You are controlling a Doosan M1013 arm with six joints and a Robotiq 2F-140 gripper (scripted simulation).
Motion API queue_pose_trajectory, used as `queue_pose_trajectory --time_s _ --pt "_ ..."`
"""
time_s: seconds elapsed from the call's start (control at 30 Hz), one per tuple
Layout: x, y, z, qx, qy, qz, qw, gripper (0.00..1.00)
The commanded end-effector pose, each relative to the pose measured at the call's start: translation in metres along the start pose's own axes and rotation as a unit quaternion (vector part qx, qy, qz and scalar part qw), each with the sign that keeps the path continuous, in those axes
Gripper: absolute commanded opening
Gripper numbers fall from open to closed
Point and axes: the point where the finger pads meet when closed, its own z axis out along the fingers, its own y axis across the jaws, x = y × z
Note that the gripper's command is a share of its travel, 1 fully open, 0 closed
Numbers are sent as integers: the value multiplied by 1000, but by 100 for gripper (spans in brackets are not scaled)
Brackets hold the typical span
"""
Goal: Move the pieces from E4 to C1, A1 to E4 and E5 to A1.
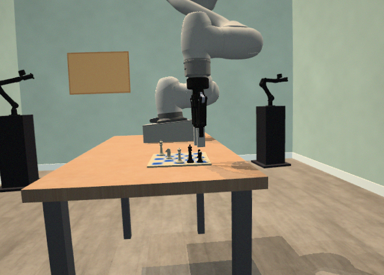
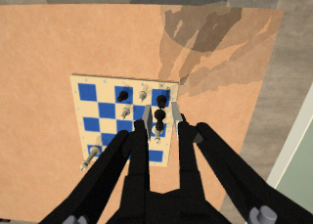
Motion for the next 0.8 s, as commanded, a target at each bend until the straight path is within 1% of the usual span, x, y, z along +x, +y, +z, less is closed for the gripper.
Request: queue_pose_trajectory --time_s 0.0,0.27,0.77 --pt "0 0 3 0 0 0 1000 22" --pt "0 0 11 0 0 0 1000 22" --pt "0 0 15 0 0 0 1000 22"
